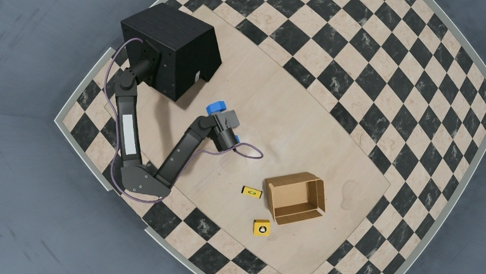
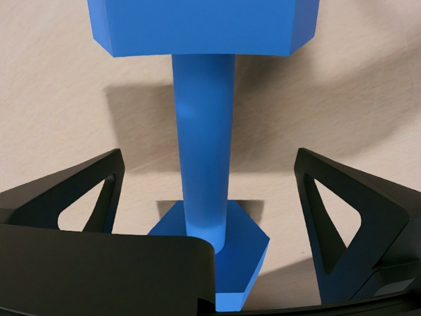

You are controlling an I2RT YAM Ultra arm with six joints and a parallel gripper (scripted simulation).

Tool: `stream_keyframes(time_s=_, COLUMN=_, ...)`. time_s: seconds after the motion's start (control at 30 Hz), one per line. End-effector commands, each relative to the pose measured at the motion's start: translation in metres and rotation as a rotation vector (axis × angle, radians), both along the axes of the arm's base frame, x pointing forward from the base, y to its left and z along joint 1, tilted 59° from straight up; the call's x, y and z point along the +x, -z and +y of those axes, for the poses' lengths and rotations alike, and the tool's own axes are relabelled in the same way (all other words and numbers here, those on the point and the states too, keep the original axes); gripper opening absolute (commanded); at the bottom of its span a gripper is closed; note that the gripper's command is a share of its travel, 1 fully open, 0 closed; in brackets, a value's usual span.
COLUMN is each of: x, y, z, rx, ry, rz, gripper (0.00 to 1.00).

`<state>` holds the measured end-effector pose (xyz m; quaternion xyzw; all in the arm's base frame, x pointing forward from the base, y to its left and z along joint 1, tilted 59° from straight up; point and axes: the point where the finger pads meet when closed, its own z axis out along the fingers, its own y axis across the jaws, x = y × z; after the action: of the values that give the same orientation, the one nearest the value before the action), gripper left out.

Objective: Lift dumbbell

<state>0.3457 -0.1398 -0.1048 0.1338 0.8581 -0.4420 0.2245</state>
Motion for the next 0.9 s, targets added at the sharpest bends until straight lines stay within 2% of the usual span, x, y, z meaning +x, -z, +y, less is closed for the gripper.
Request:
stream_keyframes(time_s=0.0, x=0.0102, y=0.0027, z=0.0033, rx=0.008, ry=-0.015, rz=-0.019, gripper=1.0)
stream_keyframes(time_s=0.03, x=0.0102, y=0.0027, z=0.0033, rx=0.008, ry=-0.015, rz=-0.019, gripper=0.0)
stream_keyframes(time_s=0.87, x=0.0092, y=0.0009, z=0.0018, rx=-0.004, ry=-0.008, rz=-0.02, gripper=0.0)
